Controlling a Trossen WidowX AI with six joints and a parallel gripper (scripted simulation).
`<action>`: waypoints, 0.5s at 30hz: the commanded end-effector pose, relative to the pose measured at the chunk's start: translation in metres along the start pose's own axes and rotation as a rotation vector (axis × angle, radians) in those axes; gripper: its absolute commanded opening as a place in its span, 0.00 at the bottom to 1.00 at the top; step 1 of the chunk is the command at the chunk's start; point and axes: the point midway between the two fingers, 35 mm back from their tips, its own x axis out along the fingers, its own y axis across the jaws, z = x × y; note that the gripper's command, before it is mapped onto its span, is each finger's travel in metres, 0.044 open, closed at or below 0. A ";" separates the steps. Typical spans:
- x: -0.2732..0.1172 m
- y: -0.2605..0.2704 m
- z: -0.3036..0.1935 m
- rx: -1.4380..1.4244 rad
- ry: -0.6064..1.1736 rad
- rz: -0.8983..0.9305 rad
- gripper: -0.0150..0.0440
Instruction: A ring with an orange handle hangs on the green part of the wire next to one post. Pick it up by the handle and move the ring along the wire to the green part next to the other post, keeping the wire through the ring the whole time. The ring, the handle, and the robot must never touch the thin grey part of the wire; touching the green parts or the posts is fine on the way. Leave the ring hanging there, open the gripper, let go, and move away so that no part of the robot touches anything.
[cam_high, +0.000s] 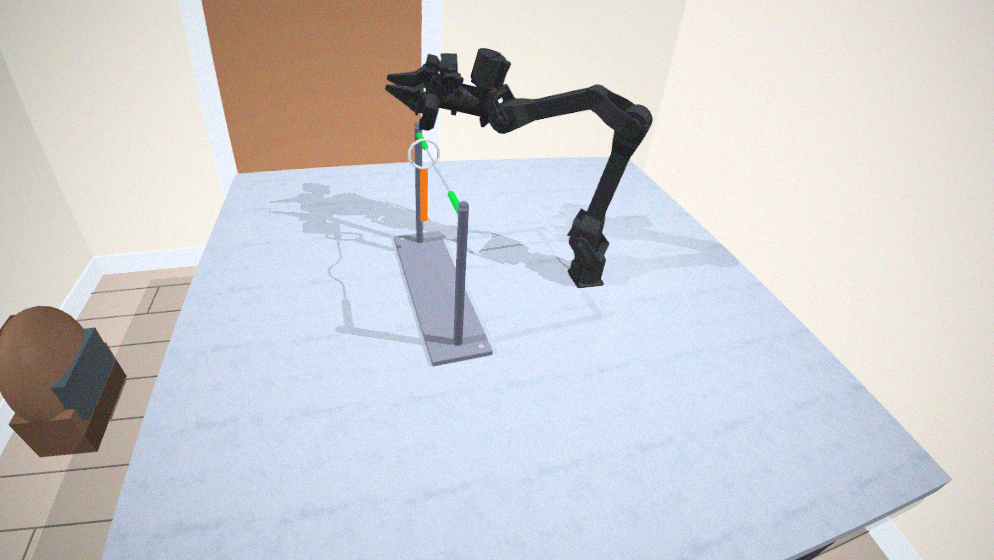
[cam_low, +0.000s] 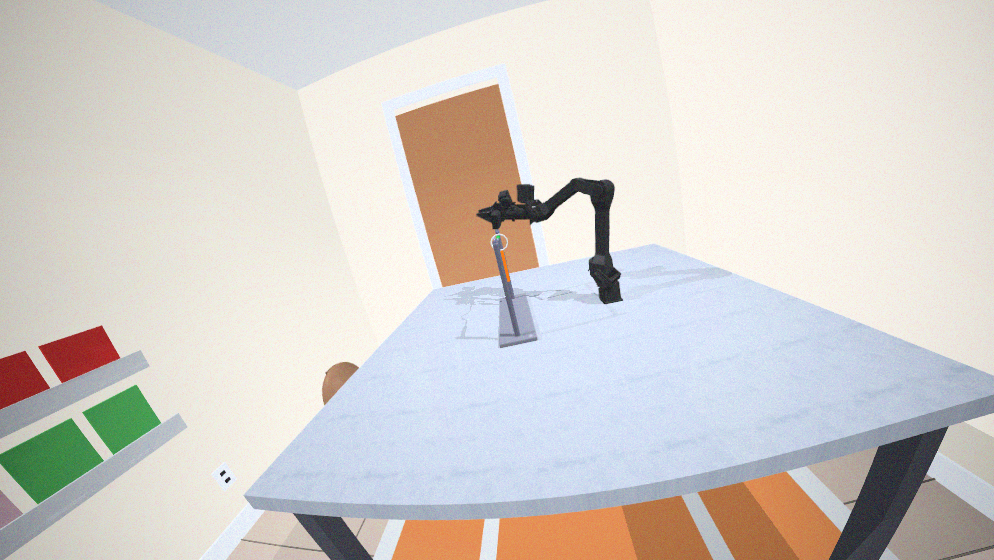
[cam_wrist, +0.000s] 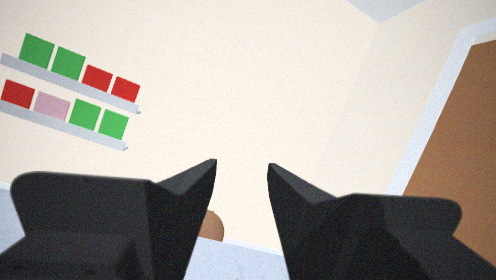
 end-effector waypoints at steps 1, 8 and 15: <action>-0.019 -0.032 -0.029 0.060 0.046 -0.061 0.53; -0.043 -0.030 -0.084 0.092 0.106 -0.037 0.53; -0.085 -0.001 -0.152 0.132 0.176 0.034 0.53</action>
